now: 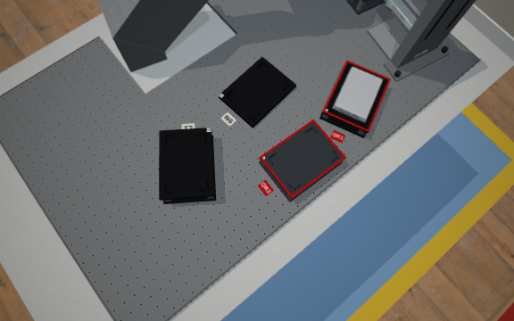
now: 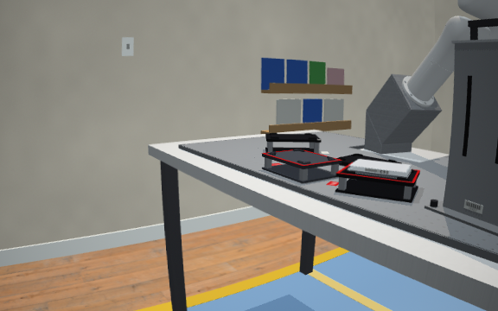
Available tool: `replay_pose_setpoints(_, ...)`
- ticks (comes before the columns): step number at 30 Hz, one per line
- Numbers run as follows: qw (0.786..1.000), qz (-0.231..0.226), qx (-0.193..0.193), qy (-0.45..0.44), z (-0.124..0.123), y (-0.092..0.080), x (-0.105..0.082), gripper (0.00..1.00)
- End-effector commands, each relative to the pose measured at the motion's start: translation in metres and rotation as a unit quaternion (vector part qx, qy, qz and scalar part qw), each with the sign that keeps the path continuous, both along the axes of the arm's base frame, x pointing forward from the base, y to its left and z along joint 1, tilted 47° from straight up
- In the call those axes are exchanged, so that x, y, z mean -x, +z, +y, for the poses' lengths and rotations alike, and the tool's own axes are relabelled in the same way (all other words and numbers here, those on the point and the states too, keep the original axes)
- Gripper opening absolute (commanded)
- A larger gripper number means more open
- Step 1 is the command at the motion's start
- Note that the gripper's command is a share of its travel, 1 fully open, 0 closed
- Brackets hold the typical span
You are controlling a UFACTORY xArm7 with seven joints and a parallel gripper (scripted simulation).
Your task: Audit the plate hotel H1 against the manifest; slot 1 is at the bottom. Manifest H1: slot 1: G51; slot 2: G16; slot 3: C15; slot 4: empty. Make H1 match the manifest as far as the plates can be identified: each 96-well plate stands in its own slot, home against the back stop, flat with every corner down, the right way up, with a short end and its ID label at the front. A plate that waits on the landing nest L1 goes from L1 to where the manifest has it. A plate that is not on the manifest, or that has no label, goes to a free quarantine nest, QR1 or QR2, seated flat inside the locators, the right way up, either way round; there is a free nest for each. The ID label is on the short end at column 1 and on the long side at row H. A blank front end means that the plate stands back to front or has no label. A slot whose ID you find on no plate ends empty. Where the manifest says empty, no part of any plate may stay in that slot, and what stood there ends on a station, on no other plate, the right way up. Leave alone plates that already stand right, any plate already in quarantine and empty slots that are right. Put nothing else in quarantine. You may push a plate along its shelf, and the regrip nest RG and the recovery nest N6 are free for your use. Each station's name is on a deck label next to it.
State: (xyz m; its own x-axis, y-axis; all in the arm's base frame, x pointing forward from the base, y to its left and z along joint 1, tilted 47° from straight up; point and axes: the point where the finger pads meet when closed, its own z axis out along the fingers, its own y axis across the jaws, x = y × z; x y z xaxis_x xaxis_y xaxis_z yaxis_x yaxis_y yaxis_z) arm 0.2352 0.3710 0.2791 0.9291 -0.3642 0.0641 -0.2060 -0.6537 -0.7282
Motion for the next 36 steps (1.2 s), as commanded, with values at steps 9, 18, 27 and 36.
replay_pose_setpoints(9, 1.0, -0.001, -0.001, 0.0, 0.0006, 0.0009, -0.0005, 1.0)
replay_pose_setpoints(18, 1.0, -0.001, -0.001, 0.0, 0.0007, 0.0009, -0.0005, 1.0)
replay_pose_setpoints(27, 1.0, -0.001, -0.001, 0.0, 0.0007, 0.0009, -0.0006, 1.0)
replay_pose_setpoints(36, 1.0, -0.001, -0.001, 0.0, 0.0007, 0.0009, -0.0006, 1.0)
